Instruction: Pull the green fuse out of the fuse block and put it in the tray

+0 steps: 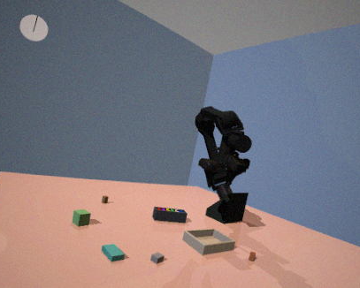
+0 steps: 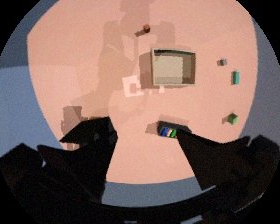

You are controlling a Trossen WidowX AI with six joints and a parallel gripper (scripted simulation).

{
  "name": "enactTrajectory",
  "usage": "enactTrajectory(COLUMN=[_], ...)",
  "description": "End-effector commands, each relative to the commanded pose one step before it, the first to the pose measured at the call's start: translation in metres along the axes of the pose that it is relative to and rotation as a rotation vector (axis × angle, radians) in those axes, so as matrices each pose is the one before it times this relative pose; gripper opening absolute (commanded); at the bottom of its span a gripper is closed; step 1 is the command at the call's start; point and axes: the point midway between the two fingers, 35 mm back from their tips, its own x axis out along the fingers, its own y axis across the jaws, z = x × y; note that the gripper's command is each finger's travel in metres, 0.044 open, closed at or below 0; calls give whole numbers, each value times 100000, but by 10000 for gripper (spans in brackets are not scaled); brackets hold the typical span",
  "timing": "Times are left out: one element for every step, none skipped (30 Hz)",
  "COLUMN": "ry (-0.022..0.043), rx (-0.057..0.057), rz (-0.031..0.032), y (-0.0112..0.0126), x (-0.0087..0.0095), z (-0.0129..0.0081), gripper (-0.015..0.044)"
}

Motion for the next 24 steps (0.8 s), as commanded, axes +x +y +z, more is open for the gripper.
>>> enactTrajectory(ry=[-439, -1282, -2012, -2218, -1960, -1687, -1400, -1102, -793, -477, -161, 170, 395, 348, 134, 0, 0, 0, 0, 0, -1, -2, -3, -3], rx=[157, 503, 942, 1306, 1473, 1627, 1768, 1895, 2009, 2109, 2185, 2260, 1927, 1174, 394, 0, 0, 0, 0, 0, 0, 0, 0, 0], rz=[45, 101, 58, -104, -280, -438, -578, -698, -798, -878, -931, -970, -820, -492, -163, 0, 0, 0, 0, 0, 0, 0, 0, 0], y=[-202, -601, -988, -1173, -1144, -1111, -1074, -1034, -991, -944, -893, -838, -654, -375, -122, 0, 0, 0, 0, 0, -1, -1, -2, -3], x=[106, 323, 549, 681, 696, 710, 724, 737, 749, 761, 768, 779, 656, 398, 134, 0, 0, 0, 0, 0, 16, 33, 48, 63], z=[-61, -196, -367, -515, -591, -665, -739, -810, -880, -947, -1038, -1101, -959, -593, -200, 0, 0, 0, 0, 0, -1, -2, -3, -4], gripper=[374, 347, 321, 295, 269, 242, 216, 190, 164, 137, 111, 85, 65, 65, 65, 65, 65, 65, 65, 65, 65, 65, 65, 65])
